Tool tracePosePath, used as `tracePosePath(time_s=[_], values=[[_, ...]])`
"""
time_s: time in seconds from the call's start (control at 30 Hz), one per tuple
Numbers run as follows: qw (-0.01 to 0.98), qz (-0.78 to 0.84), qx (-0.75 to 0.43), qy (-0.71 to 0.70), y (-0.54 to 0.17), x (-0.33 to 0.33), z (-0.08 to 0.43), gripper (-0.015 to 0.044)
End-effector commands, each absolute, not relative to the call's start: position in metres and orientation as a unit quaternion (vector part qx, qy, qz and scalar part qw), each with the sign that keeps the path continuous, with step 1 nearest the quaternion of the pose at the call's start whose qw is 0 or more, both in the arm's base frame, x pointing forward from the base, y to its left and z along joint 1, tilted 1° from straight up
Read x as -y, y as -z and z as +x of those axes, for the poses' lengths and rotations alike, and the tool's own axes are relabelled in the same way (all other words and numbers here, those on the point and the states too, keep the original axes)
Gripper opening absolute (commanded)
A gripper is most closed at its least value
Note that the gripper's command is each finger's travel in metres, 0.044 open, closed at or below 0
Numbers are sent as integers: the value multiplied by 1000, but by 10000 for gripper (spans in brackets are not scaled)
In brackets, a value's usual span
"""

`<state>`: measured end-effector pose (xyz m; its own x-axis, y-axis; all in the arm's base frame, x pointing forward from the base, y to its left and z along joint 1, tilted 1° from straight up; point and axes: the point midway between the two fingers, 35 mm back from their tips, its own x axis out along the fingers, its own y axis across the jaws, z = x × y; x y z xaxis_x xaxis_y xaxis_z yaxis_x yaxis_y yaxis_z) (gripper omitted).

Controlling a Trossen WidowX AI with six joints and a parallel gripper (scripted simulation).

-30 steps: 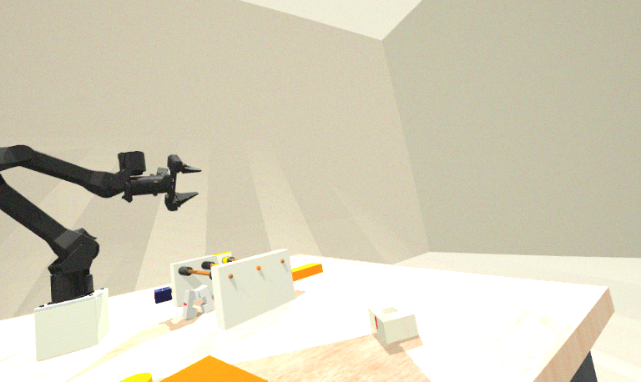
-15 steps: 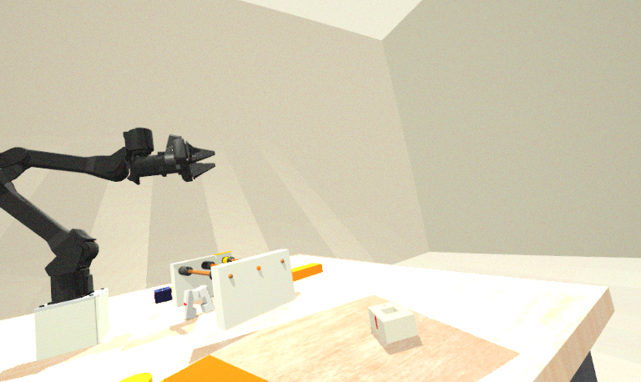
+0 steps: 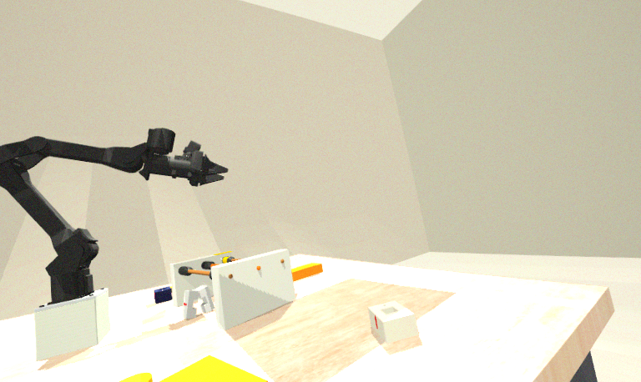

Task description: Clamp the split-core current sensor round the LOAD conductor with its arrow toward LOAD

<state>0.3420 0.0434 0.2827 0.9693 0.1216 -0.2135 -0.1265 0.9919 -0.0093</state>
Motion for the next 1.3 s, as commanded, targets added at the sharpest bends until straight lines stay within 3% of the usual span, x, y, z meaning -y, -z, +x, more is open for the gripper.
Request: tracePosePath(time_s=[0.0, 0.43, 1.2, 1.27], values=[[957, -34, -254, -133, -231, -97, 351, 440], [805, -147, -521, -242, -137, -194, 304, 440], [802, -149, -525, -243, -136, -195, 303, 440], [800, -151, -528, -239, -132, -183, 304, 387]])
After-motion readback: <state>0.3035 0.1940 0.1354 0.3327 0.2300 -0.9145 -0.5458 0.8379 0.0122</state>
